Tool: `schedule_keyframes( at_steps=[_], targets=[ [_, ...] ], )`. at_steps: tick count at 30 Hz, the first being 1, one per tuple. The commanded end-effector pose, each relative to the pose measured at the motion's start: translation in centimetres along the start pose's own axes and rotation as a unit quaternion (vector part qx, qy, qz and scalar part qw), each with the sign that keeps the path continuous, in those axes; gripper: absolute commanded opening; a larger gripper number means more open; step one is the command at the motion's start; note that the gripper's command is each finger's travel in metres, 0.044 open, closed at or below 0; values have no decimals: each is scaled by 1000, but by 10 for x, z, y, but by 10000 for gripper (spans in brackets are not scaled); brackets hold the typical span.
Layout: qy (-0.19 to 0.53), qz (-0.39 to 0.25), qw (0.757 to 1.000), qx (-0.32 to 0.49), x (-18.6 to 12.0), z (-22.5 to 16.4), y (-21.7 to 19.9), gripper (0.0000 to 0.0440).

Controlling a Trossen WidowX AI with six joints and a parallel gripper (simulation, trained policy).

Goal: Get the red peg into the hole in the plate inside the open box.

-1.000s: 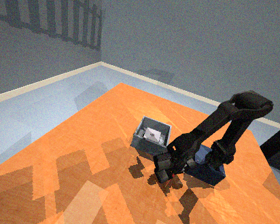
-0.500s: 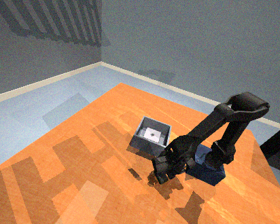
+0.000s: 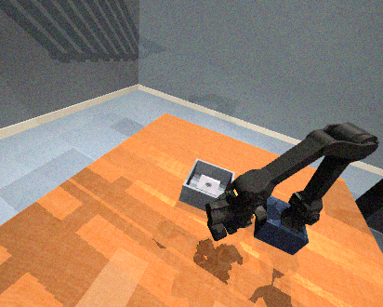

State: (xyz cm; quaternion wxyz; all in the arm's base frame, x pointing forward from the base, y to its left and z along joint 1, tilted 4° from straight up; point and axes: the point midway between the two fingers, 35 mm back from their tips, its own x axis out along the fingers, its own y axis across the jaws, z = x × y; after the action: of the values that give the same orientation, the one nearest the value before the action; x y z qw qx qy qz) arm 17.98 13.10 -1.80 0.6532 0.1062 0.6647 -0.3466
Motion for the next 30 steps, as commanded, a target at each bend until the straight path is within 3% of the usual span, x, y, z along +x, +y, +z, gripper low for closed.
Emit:
schedule_keyframes(
  at_steps=[1, 15, 30],
  targets=[
    [-10, 3, 1000, 4, -15, 10, 0, 0],
    [-31, 12, 997, 63, -57, 57, -2, 0],
    [-39, 27, 989, 141, -64, 129, -13, 0]
  ],
)
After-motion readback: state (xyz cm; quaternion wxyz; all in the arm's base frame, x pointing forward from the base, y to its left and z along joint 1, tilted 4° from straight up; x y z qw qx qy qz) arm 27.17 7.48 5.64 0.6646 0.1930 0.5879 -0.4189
